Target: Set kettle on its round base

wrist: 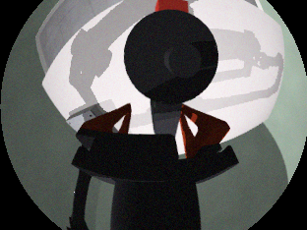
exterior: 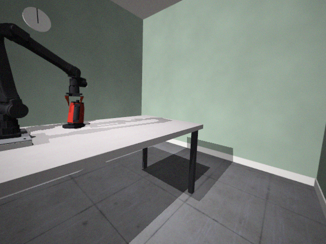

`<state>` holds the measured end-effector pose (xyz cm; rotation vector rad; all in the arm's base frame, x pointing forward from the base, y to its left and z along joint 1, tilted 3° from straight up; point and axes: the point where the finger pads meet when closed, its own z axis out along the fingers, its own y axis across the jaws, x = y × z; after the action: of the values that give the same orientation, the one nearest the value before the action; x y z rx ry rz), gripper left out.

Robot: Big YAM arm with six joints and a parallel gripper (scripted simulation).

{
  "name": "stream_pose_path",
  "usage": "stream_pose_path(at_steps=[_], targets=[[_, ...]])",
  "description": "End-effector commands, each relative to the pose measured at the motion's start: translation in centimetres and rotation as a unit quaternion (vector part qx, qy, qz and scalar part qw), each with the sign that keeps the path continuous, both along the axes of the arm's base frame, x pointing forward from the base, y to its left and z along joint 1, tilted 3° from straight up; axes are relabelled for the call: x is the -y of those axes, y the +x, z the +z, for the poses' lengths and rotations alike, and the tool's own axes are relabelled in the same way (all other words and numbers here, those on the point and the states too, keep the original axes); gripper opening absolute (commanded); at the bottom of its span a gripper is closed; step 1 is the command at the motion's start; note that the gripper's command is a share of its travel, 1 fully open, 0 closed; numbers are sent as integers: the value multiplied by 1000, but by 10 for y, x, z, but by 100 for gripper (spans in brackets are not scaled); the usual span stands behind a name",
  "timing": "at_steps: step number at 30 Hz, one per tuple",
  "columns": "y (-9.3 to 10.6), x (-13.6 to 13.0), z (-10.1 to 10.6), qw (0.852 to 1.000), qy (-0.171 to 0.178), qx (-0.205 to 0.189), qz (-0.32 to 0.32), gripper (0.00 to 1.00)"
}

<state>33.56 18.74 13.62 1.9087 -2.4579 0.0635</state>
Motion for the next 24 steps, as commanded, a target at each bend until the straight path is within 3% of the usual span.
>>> stream_pose_path(at_steps=[1, 16, 24], targets=[[22, -9, 17, 999, 17, 27, -5, 74], [22, -9, 18, 999, 17, 27, -5, 74], [16, -12, 59, 999, 23, 36, -4, 74]])
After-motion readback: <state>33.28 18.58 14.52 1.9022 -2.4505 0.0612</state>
